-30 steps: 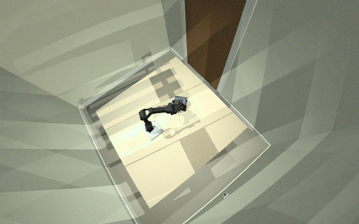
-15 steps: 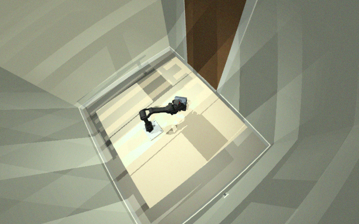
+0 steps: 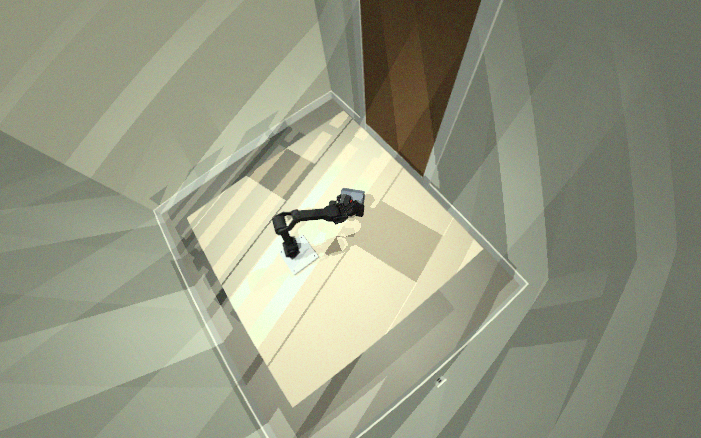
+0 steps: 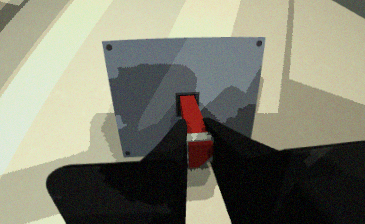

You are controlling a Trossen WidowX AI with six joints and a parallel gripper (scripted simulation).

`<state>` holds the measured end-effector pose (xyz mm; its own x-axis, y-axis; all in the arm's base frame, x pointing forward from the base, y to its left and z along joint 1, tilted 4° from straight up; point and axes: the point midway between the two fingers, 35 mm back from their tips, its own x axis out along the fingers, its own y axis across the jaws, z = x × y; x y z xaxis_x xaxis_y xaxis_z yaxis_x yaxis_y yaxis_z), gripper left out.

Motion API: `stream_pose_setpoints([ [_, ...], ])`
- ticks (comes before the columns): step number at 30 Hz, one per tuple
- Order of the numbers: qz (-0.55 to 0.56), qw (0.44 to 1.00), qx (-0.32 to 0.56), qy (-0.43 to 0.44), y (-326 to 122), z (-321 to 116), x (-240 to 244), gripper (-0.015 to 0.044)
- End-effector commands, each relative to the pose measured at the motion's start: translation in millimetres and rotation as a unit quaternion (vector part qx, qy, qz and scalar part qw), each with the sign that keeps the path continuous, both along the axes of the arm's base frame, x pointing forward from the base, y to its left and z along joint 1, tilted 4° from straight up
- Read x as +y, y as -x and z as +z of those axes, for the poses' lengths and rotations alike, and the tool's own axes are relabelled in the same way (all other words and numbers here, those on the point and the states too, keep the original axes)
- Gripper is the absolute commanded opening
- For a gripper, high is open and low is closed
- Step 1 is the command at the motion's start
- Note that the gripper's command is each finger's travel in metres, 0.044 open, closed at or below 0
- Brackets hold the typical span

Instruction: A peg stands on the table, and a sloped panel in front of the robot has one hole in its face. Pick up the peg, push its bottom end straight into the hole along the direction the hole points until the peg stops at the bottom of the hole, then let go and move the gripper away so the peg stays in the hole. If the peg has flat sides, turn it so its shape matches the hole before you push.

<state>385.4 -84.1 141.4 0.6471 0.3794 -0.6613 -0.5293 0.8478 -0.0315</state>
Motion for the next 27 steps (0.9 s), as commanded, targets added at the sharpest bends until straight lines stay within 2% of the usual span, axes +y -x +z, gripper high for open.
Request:
stream_pose_setpoints([
  [1,-0.003,1.000,0.002,0.000,-1.8,-2.0,-0.1,0.0000],
  [27,-0.003,1.000,0.002,0.000,-10.7,-9.2,5.5,0.0000],
])
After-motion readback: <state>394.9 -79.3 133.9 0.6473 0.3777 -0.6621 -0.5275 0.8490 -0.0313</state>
